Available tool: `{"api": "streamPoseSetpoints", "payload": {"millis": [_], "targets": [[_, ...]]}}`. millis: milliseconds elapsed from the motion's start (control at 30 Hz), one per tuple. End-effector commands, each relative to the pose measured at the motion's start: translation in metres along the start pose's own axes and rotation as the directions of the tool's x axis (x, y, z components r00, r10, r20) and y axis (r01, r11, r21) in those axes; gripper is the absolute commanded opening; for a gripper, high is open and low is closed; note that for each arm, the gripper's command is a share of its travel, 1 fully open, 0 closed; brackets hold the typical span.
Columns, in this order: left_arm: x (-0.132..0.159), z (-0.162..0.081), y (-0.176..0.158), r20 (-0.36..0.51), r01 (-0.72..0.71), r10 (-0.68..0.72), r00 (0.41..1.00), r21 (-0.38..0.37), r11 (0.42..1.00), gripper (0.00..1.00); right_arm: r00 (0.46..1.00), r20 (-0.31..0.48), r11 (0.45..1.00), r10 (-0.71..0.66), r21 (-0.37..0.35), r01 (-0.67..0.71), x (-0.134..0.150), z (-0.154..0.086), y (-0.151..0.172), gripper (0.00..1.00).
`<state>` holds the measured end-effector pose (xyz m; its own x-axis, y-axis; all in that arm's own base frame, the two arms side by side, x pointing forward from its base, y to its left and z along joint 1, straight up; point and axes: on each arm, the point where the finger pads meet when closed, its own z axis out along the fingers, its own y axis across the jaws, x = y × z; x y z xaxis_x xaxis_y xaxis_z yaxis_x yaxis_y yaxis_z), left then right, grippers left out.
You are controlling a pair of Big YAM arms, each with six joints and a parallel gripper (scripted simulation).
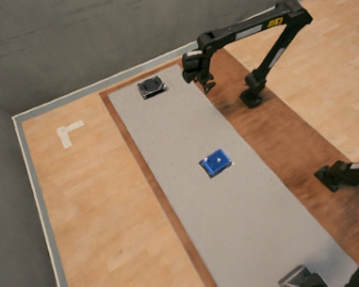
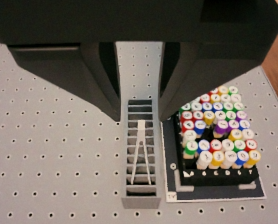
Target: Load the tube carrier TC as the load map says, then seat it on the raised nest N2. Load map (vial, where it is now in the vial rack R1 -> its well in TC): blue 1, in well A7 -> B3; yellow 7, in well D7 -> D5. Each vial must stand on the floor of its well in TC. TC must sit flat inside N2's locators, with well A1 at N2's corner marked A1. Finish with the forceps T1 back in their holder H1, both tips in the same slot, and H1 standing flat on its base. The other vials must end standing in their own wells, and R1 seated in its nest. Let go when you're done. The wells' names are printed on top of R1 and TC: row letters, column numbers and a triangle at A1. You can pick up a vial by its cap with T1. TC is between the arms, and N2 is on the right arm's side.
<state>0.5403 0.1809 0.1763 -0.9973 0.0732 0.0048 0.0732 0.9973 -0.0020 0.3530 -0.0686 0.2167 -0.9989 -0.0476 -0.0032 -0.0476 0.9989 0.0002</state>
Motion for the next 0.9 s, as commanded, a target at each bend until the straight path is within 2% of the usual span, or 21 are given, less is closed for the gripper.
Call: {"api": "streamPoseSetpoints", "payload": {"millis": [0, 867], "targets": [[-0.011, -0.031, 0.015, 0.056, 0.007, -0.006, 0.998, -0.024, 1.0, 0.24, 0.999, 0.032, 1.0, 0.013, 0.008, -0.013, -0.0085, -0.0121, -0.0013, 1.0], [-0.0094, -0.0353, 0.0157, 0.063, 0.007, -0.006, 0.998, -0.027, 1.0, 0.24, 0.999, 0.032, 1.0, 0.013, 0.008, -0.013, -0.0085, -0.0121, -0.0013, 1.0]]}}
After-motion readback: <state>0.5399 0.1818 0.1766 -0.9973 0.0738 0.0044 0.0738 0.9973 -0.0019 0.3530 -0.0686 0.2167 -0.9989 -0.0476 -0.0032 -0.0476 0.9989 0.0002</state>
